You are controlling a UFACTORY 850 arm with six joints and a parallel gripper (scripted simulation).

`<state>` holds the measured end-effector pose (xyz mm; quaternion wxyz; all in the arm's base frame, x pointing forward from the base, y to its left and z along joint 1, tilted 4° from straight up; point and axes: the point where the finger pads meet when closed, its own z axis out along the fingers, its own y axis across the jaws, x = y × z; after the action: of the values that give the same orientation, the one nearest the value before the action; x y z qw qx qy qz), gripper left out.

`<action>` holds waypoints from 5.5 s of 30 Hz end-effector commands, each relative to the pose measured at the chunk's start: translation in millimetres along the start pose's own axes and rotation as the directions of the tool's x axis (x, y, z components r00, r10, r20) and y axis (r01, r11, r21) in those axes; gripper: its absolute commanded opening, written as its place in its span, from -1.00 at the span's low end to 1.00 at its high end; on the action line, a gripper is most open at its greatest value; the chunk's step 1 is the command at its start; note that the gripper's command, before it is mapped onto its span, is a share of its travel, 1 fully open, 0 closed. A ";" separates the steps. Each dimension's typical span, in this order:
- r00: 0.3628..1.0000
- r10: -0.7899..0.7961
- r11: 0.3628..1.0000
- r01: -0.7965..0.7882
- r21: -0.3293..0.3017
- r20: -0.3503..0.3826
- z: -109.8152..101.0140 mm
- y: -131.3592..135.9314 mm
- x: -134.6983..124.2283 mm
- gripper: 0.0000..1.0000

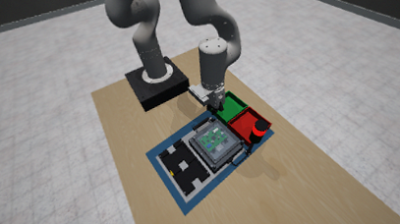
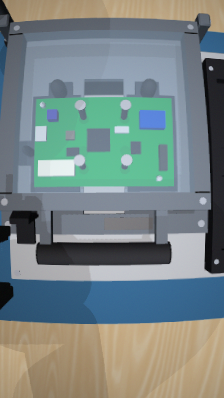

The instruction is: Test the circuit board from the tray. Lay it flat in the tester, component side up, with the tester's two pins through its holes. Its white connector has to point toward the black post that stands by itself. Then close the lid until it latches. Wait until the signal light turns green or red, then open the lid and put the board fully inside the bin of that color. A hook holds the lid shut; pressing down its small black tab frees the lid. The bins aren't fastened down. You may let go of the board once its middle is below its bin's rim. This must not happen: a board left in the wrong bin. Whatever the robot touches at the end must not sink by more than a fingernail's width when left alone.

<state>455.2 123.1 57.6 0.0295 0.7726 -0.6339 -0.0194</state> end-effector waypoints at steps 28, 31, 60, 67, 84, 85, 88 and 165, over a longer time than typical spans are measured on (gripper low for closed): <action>1.000 0.000 1.000 0.000 0.002 0.000 -0.7 4.4 59.2 -0.44; 1.000 0.000 1.000 0.000 0.002 0.000 -0.7 4.5 61.0 -0.44; 1.000 0.000 1.000 0.000 0.002 0.000 20.5 4.8 64.0 -0.44; 1.000 0.000 1.000 0.000 0.002 0.000 21.5 4.8 64.0 -0.44; 1.000 0.000 1.000 0.000 0.002 0.000 27.8 4.4 64.0 -0.44; 1.000 0.000 1.000 0.000 0.002 0.000 29.1 4.3 64.0 -0.44; 1.000 0.000 1.000 0.000 0.002 0.000 32.7 4.1 64.0 -0.44; 1.000 0.000 1.000 0.000 0.002 0.000 63.2 3.8 64.1 -1.00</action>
<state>458.8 58.1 -5.2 0.0295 0.7726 -0.6339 -0.0195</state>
